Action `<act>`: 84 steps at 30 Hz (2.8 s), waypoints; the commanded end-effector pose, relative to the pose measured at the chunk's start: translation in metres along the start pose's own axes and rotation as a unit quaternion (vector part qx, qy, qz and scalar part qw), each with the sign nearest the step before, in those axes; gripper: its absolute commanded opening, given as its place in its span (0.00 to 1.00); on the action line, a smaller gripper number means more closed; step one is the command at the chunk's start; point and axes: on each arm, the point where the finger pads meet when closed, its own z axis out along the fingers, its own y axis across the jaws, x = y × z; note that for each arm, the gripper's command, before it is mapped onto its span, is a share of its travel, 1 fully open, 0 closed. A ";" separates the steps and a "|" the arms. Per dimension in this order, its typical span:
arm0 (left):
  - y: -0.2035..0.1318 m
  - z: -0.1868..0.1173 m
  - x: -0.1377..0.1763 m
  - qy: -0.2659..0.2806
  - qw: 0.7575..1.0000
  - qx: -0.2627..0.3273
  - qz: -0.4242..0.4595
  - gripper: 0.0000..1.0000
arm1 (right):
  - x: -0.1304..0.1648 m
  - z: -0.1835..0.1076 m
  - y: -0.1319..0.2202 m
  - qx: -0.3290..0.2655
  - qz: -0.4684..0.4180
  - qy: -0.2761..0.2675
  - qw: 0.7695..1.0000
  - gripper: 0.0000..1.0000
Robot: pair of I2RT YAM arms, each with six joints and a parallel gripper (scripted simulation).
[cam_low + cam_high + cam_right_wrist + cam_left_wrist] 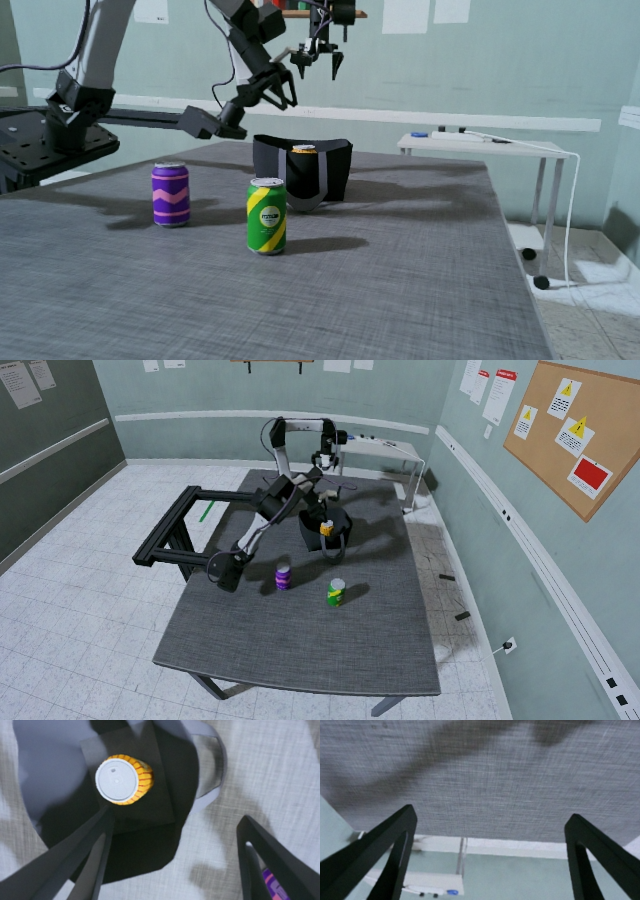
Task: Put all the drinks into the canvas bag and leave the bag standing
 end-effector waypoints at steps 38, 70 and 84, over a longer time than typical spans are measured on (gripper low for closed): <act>0.003 0.001 0.000 0.003 1.000 -0.006 -0.001 1.00 | 0.020 -0.023 -0.097 -0.004 -0.005 0.003 1.000 0.86; 0.004 -0.003 0.002 0.006 1.000 -0.008 -0.006 1.00 | 0.019 -0.032 -0.114 -0.017 0.013 -0.014 1.000 0.84; 0.006 -0.007 0.004 0.007 1.000 -0.010 -0.009 1.00 | 0.033 -0.028 -0.133 -0.002 -0.011 0.007 1.000 0.84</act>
